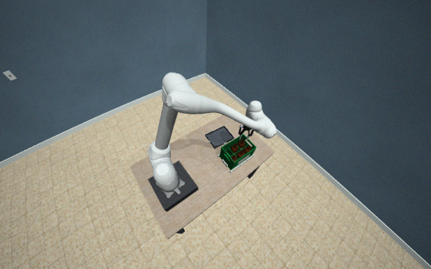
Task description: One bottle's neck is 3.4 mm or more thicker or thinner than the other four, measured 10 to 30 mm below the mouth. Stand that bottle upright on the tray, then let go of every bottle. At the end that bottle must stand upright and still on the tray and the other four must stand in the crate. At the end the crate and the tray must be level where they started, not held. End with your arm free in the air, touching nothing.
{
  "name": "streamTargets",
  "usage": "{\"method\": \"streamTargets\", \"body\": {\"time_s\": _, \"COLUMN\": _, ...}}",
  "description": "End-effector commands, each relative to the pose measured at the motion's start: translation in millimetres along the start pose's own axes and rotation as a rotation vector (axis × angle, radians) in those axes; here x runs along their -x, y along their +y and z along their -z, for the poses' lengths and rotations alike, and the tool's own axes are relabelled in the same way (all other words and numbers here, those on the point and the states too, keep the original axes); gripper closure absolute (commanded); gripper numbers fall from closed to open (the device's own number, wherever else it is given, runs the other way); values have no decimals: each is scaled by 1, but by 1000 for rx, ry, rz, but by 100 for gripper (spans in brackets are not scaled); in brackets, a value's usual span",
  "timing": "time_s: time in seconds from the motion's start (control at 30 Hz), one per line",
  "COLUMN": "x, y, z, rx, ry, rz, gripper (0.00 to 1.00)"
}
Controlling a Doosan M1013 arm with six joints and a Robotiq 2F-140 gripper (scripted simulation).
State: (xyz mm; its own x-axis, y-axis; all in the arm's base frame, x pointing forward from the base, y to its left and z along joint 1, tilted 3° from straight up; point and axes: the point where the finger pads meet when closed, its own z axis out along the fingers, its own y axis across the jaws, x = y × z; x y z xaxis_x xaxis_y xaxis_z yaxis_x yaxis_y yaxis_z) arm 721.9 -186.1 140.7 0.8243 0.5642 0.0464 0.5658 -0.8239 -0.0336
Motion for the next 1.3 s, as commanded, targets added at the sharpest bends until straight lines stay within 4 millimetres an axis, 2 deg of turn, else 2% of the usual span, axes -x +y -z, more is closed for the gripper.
{"method": "streamTargets", "body": {"time_s": 0.0, "x": 1, "y": -2, "z": -5, "rx": -1, "ry": -2, "rz": -3, "gripper": 62}}
{"method": "streamTargets", "body": {"time_s": 1.27, "x": 1, "y": -2, "z": -41, "rx": -1, "ry": -2, "rz": -3, "gripper": 62}}
